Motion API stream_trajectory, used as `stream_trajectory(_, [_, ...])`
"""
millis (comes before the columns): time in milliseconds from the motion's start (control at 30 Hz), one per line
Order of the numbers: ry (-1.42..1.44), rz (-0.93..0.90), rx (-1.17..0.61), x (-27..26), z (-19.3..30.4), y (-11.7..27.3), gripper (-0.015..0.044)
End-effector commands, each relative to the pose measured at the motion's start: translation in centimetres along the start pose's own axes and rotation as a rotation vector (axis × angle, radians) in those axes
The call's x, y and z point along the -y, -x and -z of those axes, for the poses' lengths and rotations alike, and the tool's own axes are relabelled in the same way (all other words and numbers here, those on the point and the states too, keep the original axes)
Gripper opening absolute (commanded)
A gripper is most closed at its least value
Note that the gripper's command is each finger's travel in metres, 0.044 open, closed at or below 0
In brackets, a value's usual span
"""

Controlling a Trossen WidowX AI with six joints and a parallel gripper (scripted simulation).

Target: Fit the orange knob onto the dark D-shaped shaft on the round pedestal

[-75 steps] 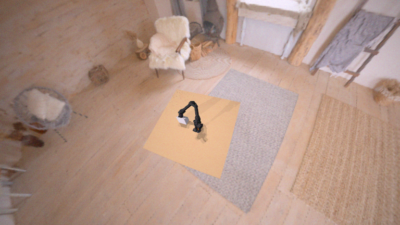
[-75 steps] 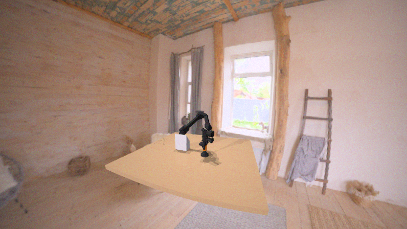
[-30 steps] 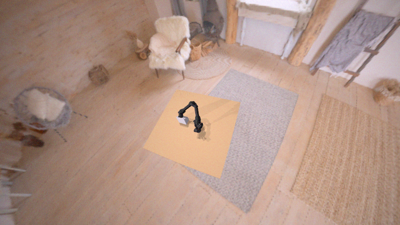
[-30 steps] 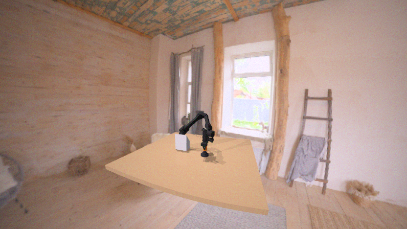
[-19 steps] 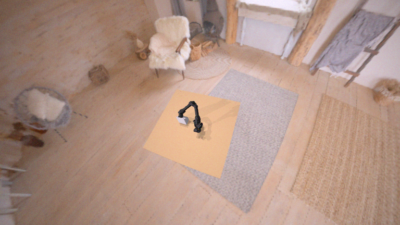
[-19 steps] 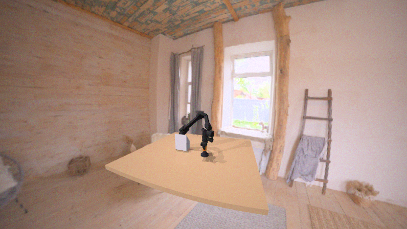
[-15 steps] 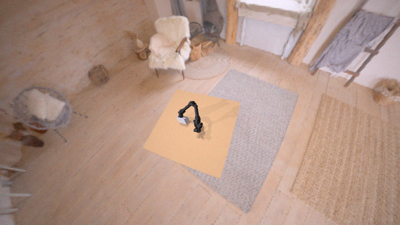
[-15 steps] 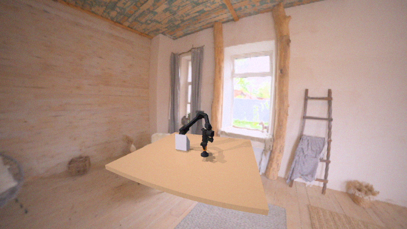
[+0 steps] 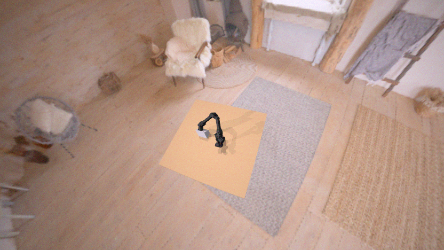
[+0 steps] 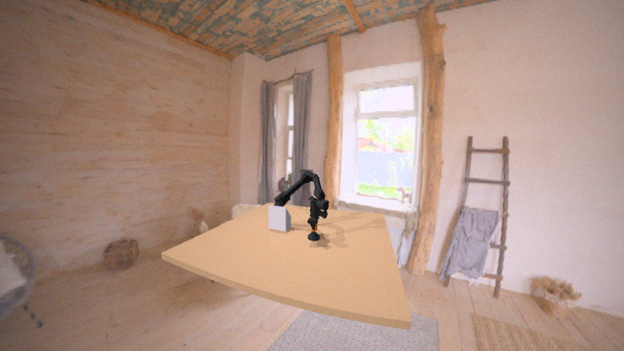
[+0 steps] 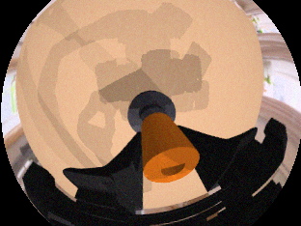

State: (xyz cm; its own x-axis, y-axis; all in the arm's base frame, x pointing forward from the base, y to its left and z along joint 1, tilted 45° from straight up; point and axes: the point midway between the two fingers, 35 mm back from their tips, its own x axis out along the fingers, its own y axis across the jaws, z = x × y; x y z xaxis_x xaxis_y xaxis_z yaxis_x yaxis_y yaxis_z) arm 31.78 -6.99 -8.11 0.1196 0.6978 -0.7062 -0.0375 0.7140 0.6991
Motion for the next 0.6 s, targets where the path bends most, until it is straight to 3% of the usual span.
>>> stream_trajectory(0, [0.000, 0.001, 0.002, -0.08, -0.01, 0.01, 0.0000])
stream_trajectory(567, [0.000, 0.001, 0.002, -0.05, 0.07, -0.23, 0.0000])
